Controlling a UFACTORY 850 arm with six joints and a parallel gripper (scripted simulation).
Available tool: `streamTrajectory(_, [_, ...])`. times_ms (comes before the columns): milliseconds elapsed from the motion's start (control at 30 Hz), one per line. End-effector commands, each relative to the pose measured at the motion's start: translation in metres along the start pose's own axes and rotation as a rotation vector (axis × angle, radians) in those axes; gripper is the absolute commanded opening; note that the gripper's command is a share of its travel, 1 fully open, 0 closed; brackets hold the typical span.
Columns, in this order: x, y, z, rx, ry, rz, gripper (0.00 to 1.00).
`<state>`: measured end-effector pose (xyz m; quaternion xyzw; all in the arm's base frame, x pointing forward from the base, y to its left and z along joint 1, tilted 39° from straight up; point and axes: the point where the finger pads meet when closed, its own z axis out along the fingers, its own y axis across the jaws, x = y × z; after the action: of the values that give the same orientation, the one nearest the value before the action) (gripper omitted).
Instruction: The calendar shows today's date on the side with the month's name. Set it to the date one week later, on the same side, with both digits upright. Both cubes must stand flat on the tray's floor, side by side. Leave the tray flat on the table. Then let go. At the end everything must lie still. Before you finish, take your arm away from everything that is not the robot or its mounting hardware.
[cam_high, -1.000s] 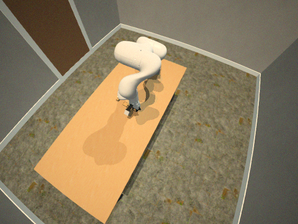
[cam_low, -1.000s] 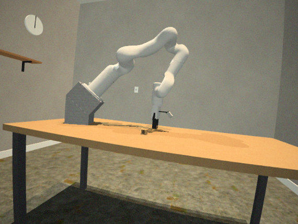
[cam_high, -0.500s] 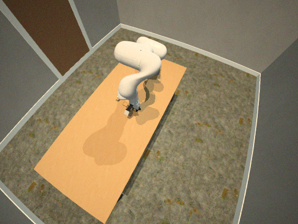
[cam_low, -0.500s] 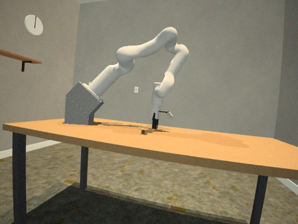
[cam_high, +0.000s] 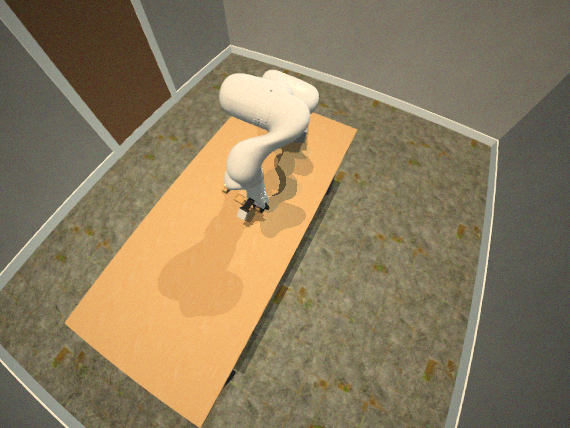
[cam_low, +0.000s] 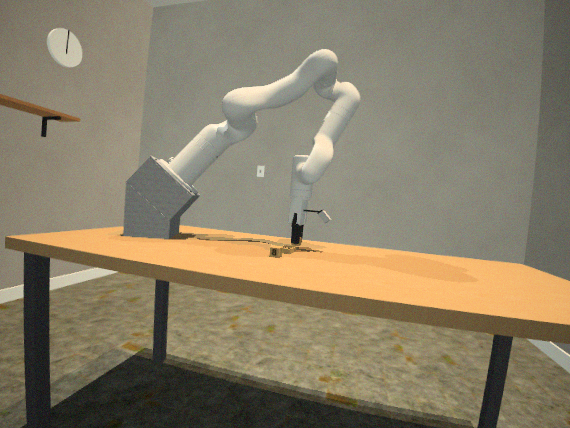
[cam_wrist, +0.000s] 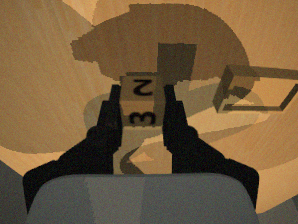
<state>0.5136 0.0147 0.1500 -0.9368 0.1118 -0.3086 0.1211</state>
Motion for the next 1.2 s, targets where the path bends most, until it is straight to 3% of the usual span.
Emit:
streamTrajectory(0, [0.001,0.0,-0.03,0.0,0.001,0.0,0.29])
streamTrajectory(167, [0.001,0.0,-0.069,0.0,0.001,0.0,0.29])
streamTrajectory(300, [0.001,0.0,-0.086,0.0,0.001,0.0,0.29])
streamTrajectory(767, [0.001,0.001,-0.09,0.0,0.001,0.0,0.29])
streamTrajectory(800, [0.002,0.01,-0.09,-0.002,0.002,-0.001,0.29])
streamTrajectory(867, [0.007,0.052,-0.091,-0.007,0.006,-0.003,0.29])
streamTrajectory(933, [0.007,0.052,-0.091,-0.007,0.006,-0.003,0.29])
streamTrajectory(967, [0.006,0.079,-0.093,-0.007,0.005,-0.002,0.29])
streamTrajectory(1033, [0.006,0.079,-0.093,-0.007,0.005,-0.002,0.29])
streamTrajectory(1067, [0.004,0.102,-0.096,-0.005,0.004,0.001,0.29])
streamTrajectory(1133, [0.004,0.102,-0.096,-0.005,0.004,0.001,0.29])
streamTrajectory(1167, [0.002,0.119,-0.099,-0.002,0.002,0.003,0.29])
